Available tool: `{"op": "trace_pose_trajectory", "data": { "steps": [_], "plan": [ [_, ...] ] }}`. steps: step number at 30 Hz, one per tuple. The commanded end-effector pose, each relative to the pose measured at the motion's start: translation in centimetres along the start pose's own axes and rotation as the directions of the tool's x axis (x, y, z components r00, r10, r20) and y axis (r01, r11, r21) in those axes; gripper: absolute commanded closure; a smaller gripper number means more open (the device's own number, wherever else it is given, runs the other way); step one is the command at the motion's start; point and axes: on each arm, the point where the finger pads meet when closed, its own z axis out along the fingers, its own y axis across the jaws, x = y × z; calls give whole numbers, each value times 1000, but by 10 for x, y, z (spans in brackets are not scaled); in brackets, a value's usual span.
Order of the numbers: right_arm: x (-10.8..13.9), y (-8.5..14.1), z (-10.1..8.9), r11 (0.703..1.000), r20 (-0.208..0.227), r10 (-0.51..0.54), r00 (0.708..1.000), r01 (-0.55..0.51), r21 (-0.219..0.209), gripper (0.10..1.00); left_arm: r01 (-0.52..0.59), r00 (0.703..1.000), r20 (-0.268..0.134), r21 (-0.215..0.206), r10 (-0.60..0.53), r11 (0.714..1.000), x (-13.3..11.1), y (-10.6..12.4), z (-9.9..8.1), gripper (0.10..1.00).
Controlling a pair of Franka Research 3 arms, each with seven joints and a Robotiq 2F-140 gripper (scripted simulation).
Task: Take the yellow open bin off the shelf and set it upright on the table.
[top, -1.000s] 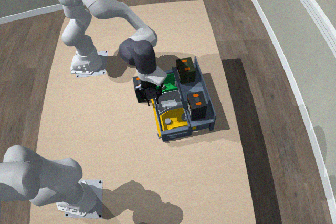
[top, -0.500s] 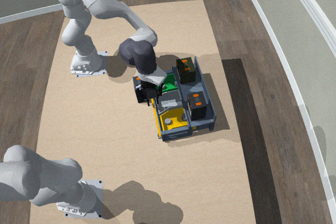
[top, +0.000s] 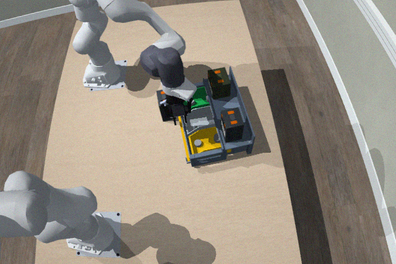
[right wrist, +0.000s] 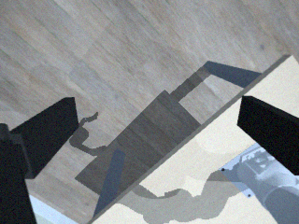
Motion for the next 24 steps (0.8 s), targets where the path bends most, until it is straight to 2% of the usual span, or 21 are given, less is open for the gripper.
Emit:
{"op": "trace_pose_trajectory", "data": {
  "steps": [1, 24],
  "plan": [
    [0, 0, 0, 1000, 0, 0, 1000, 0, 0, 98, 3, 1000, -2, 2, -3, 1000, 1, -1, 0, 759],
    [0, 0, 0, 1000, 0, 0, 1000, 0, 0, 98, 3, 1000, -2, 2, -3, 1000, 1, -1, 3, 759]
  ]
}}
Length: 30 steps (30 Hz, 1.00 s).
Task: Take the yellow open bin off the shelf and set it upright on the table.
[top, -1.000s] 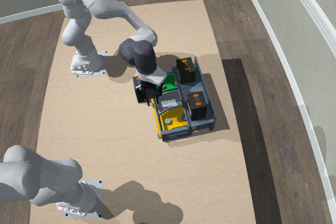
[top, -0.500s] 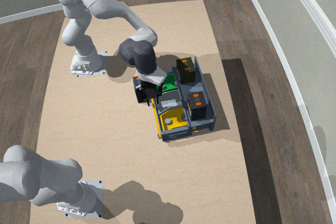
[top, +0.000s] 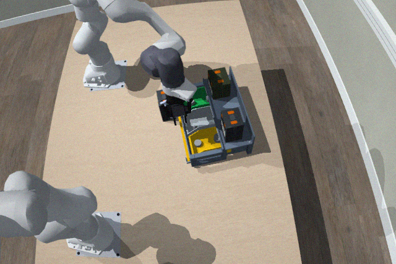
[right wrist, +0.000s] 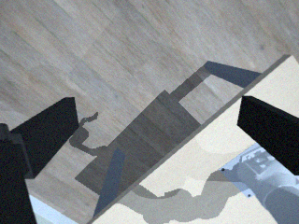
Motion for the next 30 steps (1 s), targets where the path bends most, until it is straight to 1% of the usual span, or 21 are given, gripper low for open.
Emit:
{"op": "trace_pose_trajectory", "data": {
  "steps": [1, 30],
  "plan": [
    [0, 0, 0, 1000, 0, 0, 1000, 0, 0, 98, 4, 1000, -2, 3, -4, 1000, 1, -1, 2, 759],
    [0, 0, 0, 1000, 0, 0, 1000, 0, 0, 98, 4, 1000, -2, 3, -4, 1000, 1, -1, 16, 759]
  ]
}}
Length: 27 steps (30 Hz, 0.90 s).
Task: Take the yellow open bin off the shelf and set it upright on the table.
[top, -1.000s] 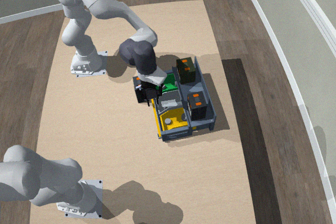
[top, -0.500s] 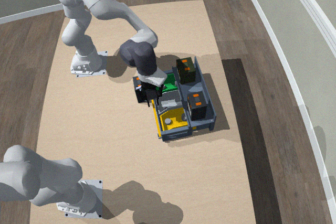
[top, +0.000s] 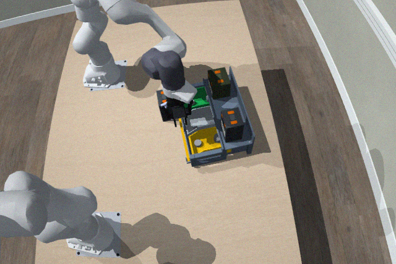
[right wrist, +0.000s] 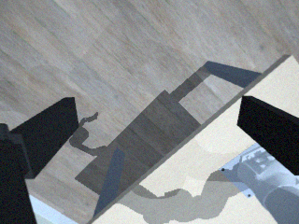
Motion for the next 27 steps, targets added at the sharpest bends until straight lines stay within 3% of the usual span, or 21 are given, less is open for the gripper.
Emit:
{"op": "trace_pose_trajectory", "data": {
  "steps": [1, 27],
  "plan": [
    [0, 0, 0, 1000, 0, 0, 1000, 0, 0, 98, 5, 1000, -3, 3, -5, 1000, 1, -1, 2, 759],
    [0, 0, 0, 1000, 0, 0, 1000, 0, 0, 98, 5, 1000, -3, 3, -5, 1000, 1, -1, 5, 759]
  ]
}}
